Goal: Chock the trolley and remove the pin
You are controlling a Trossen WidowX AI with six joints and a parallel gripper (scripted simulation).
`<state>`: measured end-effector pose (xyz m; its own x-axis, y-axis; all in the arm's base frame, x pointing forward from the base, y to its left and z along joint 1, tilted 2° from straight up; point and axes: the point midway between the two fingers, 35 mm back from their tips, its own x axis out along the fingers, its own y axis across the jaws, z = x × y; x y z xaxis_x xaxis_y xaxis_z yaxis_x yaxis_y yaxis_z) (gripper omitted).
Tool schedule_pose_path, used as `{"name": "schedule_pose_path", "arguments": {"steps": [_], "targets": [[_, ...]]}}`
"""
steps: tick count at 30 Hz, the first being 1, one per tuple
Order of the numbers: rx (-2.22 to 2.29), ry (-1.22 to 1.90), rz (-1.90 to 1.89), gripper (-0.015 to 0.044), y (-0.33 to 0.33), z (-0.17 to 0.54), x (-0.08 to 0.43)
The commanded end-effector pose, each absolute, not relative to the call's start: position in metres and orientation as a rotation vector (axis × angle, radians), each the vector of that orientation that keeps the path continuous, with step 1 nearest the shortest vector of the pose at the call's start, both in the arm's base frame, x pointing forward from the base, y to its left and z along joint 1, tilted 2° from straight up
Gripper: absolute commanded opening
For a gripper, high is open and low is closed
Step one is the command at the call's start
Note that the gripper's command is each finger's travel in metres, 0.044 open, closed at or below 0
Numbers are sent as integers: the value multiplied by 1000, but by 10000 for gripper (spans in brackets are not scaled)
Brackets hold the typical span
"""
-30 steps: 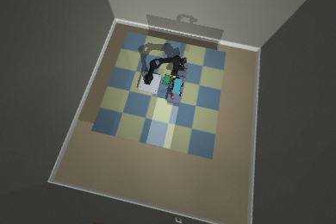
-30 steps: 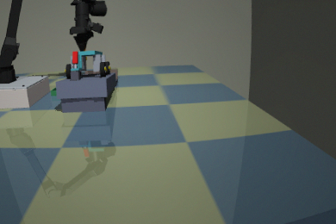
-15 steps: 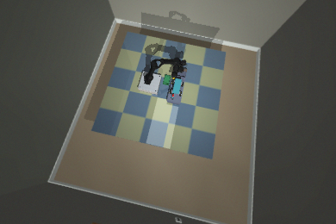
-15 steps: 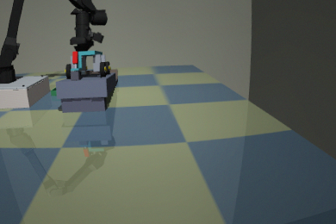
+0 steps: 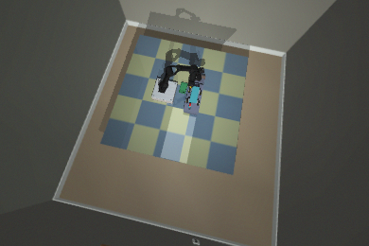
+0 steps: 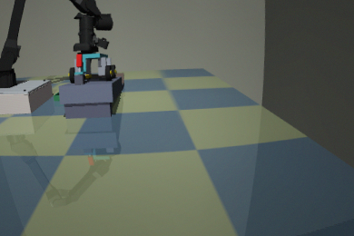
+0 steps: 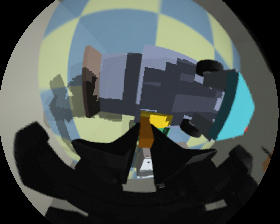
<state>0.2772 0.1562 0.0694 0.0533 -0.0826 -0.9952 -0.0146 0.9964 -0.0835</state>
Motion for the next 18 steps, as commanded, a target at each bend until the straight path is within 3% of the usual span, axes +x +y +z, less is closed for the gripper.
{"name": "schedule_pose_path", "arguments": {"steps": [1,18], "targets": [[-82,1515,-53,0,151,70,277],[-84,1515,-54,0,133,74,279]]}}
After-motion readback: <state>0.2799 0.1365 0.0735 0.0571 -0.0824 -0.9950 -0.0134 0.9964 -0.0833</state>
